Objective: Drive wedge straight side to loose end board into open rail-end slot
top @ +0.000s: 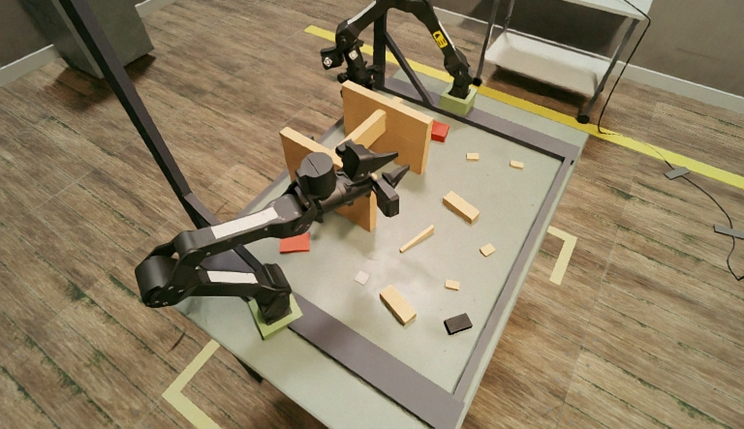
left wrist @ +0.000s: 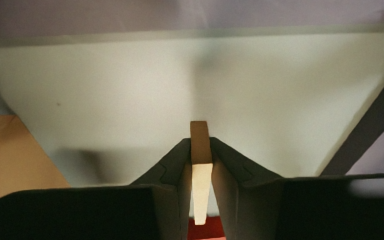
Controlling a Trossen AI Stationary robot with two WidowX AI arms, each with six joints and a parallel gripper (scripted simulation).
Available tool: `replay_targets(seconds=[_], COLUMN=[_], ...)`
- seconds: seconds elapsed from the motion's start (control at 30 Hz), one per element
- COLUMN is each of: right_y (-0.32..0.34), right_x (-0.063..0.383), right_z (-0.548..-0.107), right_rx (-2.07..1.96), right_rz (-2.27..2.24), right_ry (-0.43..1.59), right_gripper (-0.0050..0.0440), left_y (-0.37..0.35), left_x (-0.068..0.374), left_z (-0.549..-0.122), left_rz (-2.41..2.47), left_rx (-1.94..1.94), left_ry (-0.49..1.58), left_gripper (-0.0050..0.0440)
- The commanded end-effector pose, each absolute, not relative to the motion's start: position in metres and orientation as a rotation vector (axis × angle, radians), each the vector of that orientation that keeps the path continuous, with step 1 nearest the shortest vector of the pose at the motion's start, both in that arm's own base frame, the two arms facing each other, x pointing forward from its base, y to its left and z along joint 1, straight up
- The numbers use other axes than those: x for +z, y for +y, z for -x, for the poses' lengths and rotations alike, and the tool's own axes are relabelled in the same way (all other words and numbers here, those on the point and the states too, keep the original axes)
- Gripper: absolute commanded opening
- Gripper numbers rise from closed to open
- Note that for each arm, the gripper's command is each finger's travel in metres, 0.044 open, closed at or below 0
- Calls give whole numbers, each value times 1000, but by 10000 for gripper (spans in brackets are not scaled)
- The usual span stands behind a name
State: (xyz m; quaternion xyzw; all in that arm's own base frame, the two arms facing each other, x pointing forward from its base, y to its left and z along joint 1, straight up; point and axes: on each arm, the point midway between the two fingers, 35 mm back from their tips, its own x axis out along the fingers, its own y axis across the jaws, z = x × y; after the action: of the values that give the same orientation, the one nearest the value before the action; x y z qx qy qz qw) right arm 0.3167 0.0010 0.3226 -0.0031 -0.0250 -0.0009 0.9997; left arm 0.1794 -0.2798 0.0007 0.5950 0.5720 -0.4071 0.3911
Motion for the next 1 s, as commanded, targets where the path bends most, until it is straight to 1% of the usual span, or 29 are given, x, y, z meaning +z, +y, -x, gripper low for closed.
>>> replay_targets(seconds=[0.0, 0.6, 0.7, 0.8, 0.97], right_y=[1, 1, 1, 1, 1], right_x=[325, 325, 325, 325, 325], right_z=[-317, -317, -317, -317, -317], right_rx=[-1, -1, -1, -1, -1], right_rz=[10, 10, 10, 10, 10], right_ry=[-57, -57, -57, -57, -57], right_gripper=[194, 194, 194, 194, 194], left_y=[-287, -286, -282, -282, -278], left_x=[20, 39, 57, 61, 102], left_z=[-183, -182, -192, -195, -214], left_rz=[-1493, -1494, -1433, -1416, -1274], left_rx=[-1041, -1041, -972, -956, -820], left_ry=[1403, 1403, 1351, 1335, 1214], left_gripper=[10, 10, 10, 10, 10])
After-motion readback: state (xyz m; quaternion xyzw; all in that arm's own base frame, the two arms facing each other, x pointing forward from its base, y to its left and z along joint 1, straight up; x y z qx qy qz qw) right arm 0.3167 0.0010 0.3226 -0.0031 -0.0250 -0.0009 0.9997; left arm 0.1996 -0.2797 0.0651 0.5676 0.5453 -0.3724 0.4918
